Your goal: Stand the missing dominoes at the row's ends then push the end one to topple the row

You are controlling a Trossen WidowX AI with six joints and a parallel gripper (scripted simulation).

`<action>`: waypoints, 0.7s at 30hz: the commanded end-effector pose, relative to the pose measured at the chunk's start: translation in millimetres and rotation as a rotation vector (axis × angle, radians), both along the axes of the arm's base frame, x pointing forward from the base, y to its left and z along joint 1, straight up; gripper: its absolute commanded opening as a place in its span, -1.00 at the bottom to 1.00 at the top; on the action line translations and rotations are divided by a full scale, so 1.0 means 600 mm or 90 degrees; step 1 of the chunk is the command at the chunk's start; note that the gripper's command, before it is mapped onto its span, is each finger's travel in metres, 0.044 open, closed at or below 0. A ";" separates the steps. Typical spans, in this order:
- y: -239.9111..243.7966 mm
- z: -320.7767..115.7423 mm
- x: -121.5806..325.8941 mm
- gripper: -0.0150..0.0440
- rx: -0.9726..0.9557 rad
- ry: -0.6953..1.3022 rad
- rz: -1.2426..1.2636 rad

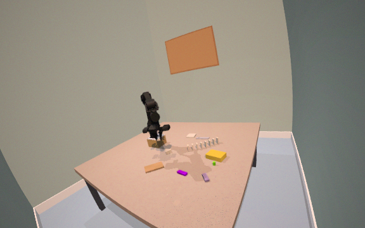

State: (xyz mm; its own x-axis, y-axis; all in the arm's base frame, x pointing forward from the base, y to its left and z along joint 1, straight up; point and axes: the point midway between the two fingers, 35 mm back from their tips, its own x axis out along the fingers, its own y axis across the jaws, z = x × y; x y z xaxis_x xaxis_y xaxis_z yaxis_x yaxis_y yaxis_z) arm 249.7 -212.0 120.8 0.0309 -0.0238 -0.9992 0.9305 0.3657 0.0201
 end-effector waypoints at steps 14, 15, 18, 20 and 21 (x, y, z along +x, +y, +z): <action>0.018 0.011 0.238 -0.13 -0.022 0.012 0.757; 0.021 0.010 0.245 -0.13 -0.022 0.013 0.781; 0.022 0.010 0.247 -0.13 -0.023 0.013 0.789; 0.022 0.010 0.247 -0.13 -0.023 0.013 0.789; 0.022 0.010 0.247 -0.13 -0.023 0.013 0.789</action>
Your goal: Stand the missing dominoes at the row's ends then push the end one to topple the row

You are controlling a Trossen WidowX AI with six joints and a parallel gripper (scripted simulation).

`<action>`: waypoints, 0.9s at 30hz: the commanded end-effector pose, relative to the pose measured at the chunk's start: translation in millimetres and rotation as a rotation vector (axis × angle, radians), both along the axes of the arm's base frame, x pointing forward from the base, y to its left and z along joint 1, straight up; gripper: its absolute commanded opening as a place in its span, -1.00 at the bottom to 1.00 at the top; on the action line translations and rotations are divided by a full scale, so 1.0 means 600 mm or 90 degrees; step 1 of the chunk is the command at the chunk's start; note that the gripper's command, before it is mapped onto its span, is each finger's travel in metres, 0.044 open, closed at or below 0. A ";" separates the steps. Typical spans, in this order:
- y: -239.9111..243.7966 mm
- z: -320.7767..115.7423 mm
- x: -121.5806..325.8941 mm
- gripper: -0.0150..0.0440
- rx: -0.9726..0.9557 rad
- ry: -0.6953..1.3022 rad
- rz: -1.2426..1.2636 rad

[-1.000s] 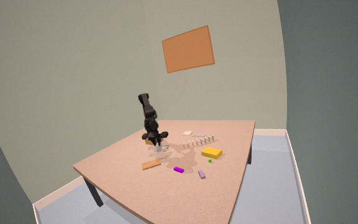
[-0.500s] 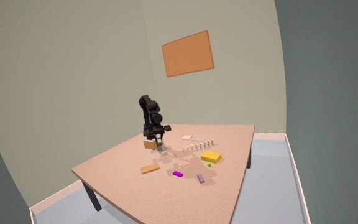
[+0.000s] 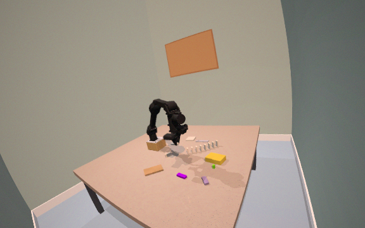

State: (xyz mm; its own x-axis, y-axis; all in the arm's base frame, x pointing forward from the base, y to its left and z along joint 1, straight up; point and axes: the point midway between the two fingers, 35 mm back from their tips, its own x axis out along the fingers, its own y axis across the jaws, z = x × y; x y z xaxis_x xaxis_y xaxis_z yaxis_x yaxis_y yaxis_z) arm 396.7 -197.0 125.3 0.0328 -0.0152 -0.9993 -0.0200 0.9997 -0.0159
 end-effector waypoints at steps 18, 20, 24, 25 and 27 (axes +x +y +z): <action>-0.040 -0.060 0.050 -0.13 0.002 -0.143 -0.021; -0.044 -0.067 0.052 -0.13 0.002 -0.157 -0.021; -0.052 -0.079 0.064 -0.13 0.003 -0.198 -0.034; -0.054 -0.082 0.067 -0.13 0.004 -0.209 -0.037; -0.058 -0.087 0.072 -0.13 0.004 -0.230 -0.043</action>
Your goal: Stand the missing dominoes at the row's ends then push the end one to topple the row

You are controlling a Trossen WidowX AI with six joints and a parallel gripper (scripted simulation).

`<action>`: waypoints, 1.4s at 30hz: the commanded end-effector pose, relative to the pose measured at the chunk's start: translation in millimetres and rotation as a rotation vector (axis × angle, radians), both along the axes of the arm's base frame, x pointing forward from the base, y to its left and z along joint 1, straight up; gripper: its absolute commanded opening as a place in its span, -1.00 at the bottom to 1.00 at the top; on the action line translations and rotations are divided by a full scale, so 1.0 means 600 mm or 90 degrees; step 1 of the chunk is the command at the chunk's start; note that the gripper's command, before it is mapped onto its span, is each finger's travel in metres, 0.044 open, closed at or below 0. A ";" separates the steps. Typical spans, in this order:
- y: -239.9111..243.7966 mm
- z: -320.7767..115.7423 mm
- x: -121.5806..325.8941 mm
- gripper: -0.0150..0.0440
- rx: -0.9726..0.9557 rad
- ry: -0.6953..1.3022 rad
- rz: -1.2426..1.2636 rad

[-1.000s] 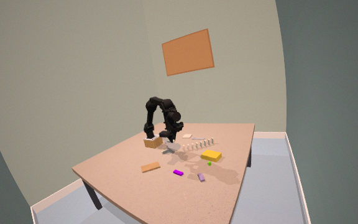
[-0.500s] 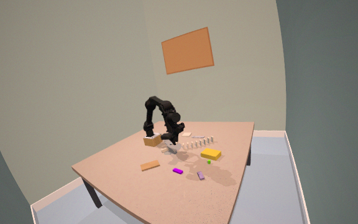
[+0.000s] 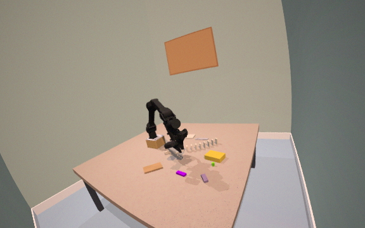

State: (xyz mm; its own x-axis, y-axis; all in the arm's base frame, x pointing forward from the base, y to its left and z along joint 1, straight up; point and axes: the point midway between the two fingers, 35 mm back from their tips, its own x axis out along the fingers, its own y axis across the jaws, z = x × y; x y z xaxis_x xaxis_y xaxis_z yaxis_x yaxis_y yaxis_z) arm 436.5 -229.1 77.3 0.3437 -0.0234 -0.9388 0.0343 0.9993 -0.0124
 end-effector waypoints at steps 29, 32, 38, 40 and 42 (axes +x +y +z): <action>-0.042 -0.046 0.032 -0.13 0.018 -0.316 -0.055; -0.043 -0.047 0.030 -0.13 0.019 -0.344 -0.055; -0.043 -0.046 0.022 -0.13 0.020 -0.400 -0.053; -0.042 -0.045 0.019 -0.13 0.020 -0.419 -0.051; -0.041 -0.043 0.015 -0.13 0.020 -0.437 -0.049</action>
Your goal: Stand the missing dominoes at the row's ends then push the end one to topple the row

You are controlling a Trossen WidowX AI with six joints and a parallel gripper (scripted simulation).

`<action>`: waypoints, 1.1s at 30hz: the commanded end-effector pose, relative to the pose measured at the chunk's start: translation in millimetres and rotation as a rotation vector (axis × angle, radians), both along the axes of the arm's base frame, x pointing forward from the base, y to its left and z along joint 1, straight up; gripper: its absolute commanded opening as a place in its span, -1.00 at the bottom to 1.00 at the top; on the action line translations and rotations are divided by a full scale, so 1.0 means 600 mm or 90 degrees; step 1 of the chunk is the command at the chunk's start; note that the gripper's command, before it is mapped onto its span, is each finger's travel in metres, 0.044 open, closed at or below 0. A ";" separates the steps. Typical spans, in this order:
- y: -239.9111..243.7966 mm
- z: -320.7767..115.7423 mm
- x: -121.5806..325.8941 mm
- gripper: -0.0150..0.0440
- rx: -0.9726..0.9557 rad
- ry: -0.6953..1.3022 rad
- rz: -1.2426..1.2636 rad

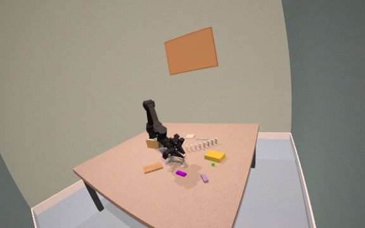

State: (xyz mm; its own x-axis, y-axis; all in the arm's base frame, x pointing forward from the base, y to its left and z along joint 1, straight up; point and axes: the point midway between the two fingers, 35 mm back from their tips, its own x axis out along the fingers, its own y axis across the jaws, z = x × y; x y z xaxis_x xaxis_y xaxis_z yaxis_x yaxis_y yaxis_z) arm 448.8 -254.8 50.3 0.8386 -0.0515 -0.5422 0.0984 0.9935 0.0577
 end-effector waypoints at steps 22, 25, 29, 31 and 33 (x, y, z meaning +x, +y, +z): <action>0.038 0.030 -0.073 -0.13 -0.023 -0.208 0.037; 0.046 0.036 -0.085 -0.13 -0.028 -0.231 0.045; 0.058 0.044 -0.102 -0.13 -0.036 -0.260 0.056; 0.065 0.048 -0.111 -0.13 -0.041 -0.275 0.062; 0.072 0.053 -0.120 -0.13 -0.045 -0.289 0.068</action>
State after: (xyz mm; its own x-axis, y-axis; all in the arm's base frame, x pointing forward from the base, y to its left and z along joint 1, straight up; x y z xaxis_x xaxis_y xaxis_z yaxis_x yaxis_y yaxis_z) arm 384.3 -217.5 78.5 0.9891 0.0115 -0.1466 -0.0107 0.9999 0.0064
